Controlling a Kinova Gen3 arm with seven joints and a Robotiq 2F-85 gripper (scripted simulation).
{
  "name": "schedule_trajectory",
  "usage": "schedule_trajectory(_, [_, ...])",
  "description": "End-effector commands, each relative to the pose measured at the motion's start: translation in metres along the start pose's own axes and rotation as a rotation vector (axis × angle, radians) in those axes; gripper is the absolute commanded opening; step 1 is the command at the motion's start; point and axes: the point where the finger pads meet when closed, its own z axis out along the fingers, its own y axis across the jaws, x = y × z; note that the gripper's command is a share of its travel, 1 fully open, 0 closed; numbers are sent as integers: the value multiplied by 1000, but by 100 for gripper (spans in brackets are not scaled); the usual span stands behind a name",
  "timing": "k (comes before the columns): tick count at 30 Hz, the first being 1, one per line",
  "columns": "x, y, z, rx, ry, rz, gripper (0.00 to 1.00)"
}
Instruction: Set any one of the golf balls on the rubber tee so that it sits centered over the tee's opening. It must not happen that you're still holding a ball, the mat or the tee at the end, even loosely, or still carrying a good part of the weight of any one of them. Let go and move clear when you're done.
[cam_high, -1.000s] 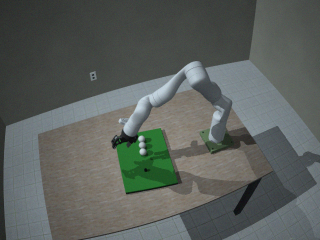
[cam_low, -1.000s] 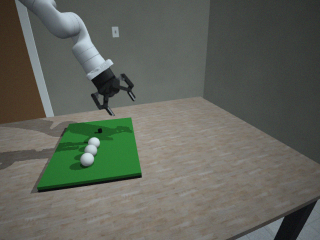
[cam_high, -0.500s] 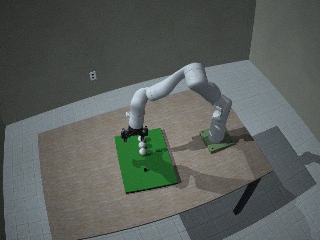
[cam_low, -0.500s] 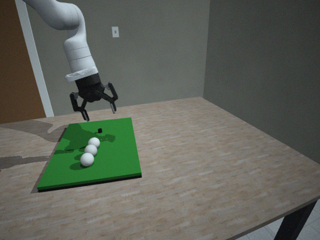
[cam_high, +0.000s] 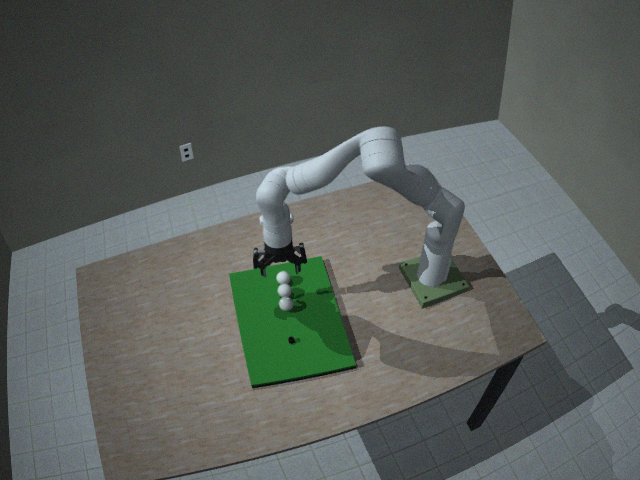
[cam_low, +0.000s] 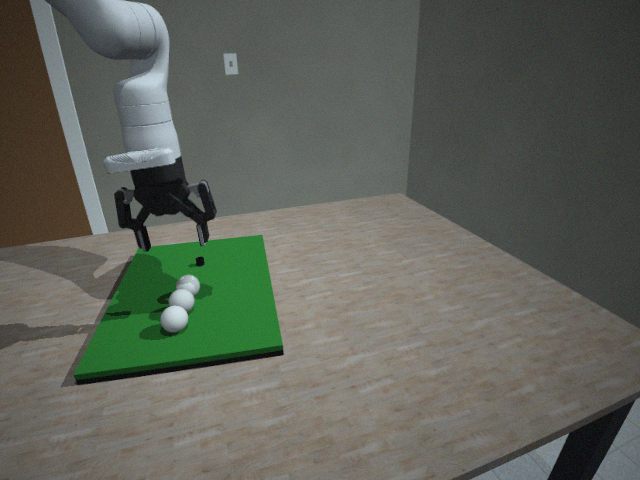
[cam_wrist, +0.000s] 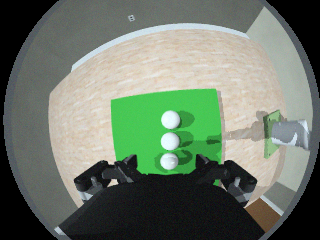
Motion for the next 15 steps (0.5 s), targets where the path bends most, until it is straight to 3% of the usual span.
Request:
schedule_trajectory(1, [9, 4, 0, -21, 0, 26, 100])
schedule_trajectory(15, [13, 4, 0, -21, 2, 38, 100])
